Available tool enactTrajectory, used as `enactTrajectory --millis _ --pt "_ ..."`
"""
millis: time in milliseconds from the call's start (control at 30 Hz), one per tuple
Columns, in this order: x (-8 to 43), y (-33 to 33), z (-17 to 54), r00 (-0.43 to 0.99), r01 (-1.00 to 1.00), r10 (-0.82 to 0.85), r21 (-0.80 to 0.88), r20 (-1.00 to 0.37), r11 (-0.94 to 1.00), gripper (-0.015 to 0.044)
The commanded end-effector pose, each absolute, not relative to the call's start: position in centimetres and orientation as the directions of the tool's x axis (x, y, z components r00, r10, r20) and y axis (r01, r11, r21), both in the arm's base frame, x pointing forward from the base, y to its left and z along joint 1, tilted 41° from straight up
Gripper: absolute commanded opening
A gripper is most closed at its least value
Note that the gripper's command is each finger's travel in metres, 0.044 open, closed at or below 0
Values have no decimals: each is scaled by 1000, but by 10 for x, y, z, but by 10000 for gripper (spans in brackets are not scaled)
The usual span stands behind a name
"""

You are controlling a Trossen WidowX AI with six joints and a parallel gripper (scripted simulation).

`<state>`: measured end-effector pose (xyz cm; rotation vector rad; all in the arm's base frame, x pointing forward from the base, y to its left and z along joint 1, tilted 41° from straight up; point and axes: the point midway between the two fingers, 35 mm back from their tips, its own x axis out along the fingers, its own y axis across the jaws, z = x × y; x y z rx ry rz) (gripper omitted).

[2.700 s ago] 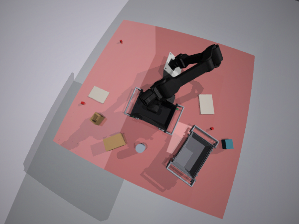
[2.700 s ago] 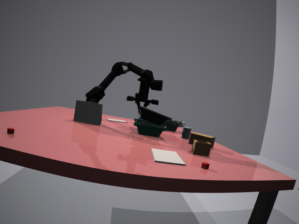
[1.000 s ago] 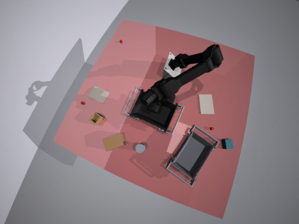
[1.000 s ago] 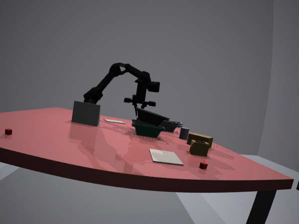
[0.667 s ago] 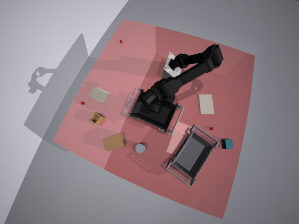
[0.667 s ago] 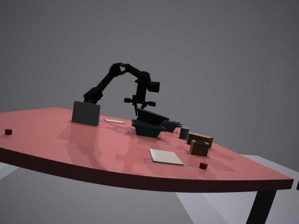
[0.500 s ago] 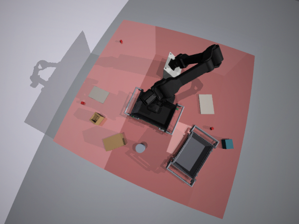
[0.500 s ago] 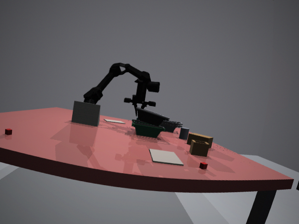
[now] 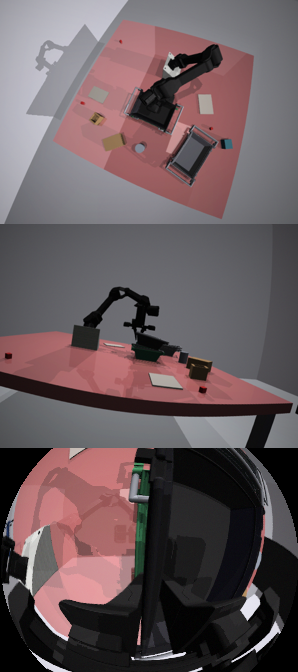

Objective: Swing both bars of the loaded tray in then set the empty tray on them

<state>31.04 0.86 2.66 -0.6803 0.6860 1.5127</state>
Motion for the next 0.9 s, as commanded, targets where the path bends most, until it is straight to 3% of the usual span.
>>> enactTrajectory --millis 0,867 --pt "306 14 22 -65 -998 644 39 -763 -54 0" --pt "303 19 17 -78 -997 642 49 -762 -63 0"
